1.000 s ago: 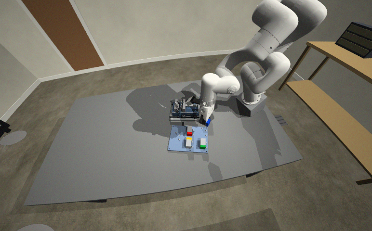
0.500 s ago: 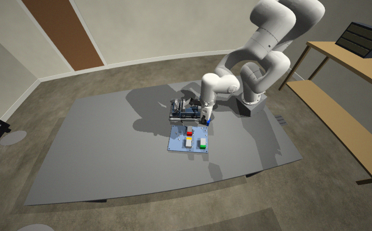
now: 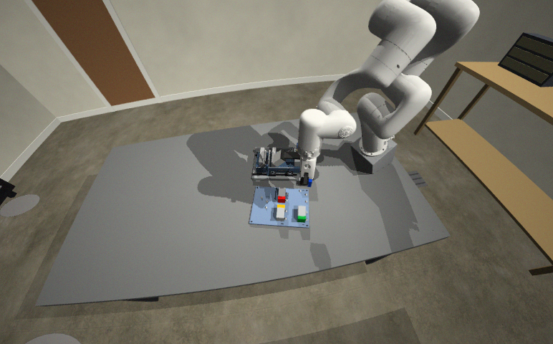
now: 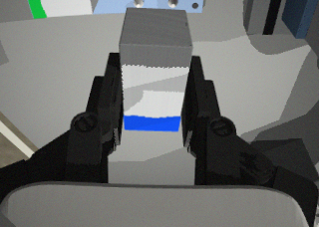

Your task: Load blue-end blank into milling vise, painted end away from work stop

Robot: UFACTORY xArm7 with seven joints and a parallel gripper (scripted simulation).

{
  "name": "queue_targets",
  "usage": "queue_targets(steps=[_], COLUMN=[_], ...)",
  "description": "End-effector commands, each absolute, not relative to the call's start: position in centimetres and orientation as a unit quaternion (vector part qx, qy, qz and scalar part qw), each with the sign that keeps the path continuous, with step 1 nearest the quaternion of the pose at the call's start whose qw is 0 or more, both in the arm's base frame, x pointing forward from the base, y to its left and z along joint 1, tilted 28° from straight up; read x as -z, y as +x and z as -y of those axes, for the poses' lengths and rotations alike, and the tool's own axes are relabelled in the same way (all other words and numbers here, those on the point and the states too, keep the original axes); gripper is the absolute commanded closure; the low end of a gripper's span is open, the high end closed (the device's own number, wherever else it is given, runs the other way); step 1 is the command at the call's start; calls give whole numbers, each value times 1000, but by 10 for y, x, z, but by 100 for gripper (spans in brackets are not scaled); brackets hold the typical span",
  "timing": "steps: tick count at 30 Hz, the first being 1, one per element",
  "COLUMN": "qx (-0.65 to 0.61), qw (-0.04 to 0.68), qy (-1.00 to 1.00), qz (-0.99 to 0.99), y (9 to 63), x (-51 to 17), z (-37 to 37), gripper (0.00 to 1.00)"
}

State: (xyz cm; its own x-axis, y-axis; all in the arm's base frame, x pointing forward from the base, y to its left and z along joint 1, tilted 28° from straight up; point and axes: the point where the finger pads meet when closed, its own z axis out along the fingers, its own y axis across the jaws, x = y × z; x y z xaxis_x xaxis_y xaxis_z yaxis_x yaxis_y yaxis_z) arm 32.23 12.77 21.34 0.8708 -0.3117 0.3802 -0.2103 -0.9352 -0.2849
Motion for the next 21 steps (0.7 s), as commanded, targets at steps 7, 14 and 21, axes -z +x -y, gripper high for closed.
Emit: queue_targets(steps=[7, 14, 21], qx=[226, 228, 233], qw=[99, 94, 81], qy=[-968, -969, -969], qz=[-48, -26, 28], y=[323, 323, 323], x=[-215, -215, -215], z=[-128, -128, -128], gripper=[100, 100, 100])
